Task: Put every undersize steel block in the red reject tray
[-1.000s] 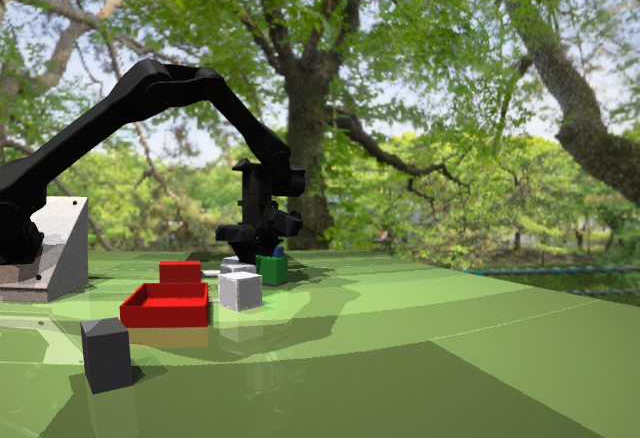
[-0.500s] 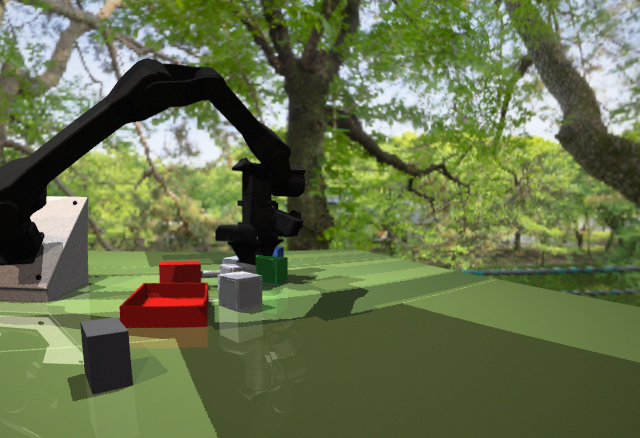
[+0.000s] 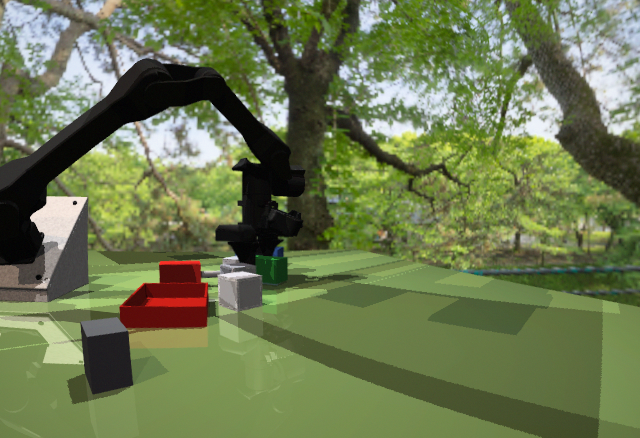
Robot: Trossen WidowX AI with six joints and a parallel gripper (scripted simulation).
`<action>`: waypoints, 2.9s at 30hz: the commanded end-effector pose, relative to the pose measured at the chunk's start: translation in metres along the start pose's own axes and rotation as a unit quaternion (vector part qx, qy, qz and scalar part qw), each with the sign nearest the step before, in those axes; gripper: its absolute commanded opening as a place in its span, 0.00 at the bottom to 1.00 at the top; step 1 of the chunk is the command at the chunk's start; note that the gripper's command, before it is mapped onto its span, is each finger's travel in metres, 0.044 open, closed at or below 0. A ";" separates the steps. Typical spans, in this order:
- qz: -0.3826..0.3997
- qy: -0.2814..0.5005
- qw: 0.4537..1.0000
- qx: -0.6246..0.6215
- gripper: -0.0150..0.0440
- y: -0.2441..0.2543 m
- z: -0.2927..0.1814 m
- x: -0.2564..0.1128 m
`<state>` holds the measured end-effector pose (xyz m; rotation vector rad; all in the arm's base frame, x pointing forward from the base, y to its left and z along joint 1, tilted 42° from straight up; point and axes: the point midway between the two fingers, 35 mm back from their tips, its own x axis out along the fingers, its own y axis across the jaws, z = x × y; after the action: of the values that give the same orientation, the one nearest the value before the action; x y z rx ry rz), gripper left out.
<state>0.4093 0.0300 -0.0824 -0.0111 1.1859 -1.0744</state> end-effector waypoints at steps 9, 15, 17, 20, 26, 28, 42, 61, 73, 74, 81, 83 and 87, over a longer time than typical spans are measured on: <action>0.001 0.000 1.000 0.000 0.25 0.001 0.005 -0.001; 0.002 0.001 1.000 0.000 0.25 0.001 0.010 -0.001; 0.002 0.001 1.000 0.000 0.25 0.001 0.010 -0.001; 0.002 0.001 1.000 0.000 0.25 0.001 0.010 -0.001; 0.002 0.000 1.000 0.000 0.25 0.001 0.015 -0.002; 0.002 0.000 1.000 0.000 0.25 0.001 0.017 -0.002; 0.002 0.000 1.000 0.000 0.25 0.000 0.023 -0.002; 0.002 0.000 1.000 0.000 0.25 0.000 0.034 -0.001; 0.002 0.000 1.000 0.000 0.25 0.000 0.037 -0.001; 0.002 0.000 1.000 0.000 0.25 0.000 0.038 -0.001; 0.002 0.000 1.000 0.000 0.25 0.001 0.042 -0.001; 0.002 0.000 1.000 0.000 0.25 0.001 0.042 -0.001; 0.002 0.000 1.000 0.000 0.25 0.001 0.043 -0.001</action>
<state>0.4395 0.0076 -0.0654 -0.0010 1.1905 -1.0774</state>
